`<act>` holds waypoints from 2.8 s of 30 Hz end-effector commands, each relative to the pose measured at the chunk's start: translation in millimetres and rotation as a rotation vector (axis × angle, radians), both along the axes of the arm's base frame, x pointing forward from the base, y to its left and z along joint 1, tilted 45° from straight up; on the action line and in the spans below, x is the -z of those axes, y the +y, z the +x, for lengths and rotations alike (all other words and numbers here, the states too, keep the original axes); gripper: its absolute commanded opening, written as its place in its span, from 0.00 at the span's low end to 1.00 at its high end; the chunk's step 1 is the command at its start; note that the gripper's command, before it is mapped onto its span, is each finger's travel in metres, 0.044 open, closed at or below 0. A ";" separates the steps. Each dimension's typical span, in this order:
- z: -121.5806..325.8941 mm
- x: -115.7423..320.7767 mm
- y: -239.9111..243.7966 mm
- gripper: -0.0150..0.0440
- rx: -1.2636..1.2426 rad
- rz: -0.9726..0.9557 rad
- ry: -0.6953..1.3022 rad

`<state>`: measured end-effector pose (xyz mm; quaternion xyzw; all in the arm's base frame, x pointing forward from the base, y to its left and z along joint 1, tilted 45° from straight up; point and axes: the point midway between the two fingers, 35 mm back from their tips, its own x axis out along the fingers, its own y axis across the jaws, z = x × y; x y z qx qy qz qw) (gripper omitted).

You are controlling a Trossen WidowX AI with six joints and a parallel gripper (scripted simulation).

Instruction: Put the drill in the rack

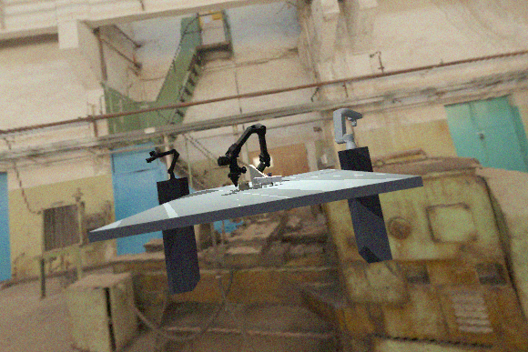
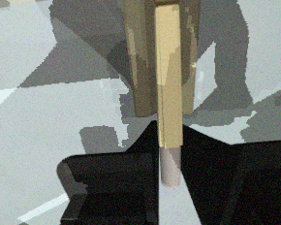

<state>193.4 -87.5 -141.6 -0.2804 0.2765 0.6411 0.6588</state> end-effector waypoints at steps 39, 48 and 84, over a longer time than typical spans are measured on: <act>-0.9 13.4 12.3 0.39 0.012 -0.007 0.001; -0.9 13.4 12.3 0.79 0.012 -0.007 0.001; 6.3 -75.2 -71.3 1.00 -0.117 -0.247 0.077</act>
